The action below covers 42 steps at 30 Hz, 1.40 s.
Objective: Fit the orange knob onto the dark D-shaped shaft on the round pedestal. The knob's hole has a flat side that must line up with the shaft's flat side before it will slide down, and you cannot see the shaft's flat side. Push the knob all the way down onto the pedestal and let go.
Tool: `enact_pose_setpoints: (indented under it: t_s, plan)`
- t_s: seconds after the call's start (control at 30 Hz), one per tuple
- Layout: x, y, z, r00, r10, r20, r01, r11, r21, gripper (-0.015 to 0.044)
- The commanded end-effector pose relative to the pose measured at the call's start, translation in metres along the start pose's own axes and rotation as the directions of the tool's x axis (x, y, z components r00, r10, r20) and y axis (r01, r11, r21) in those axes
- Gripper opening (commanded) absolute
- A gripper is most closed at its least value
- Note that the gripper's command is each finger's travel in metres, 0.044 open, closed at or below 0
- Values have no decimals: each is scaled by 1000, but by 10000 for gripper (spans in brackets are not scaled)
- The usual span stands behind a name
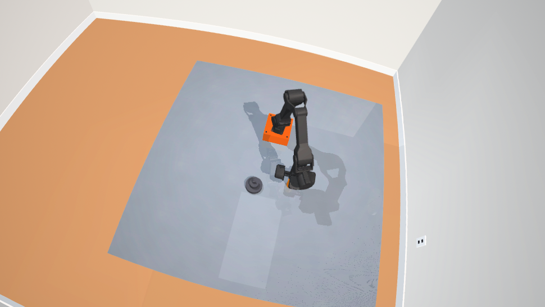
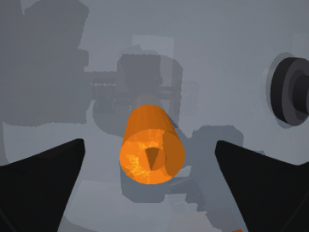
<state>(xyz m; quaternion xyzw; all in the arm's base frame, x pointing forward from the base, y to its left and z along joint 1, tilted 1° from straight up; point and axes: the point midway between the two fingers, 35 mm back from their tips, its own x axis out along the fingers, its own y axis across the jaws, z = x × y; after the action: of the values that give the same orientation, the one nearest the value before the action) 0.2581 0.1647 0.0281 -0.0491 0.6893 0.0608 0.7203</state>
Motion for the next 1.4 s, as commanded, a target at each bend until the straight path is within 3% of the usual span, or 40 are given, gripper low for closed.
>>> enact_pose_setpoints:
  t_s: [0.0, 0.8, 1.13, 1.37]
  plan:
    - [9, 0, -2, 1000, 0, -9, 0, 1000, 3, 440]
    - [44, -1, -5, 1000, 0, -10, 0, 1000, 3, 440]
    - [44, -1, -5, 1000, 0, -10, 0, 1000, 3, 177]
    - [44, -1, -5, 1000, 0, -10, 0, 1000, 3, 111]
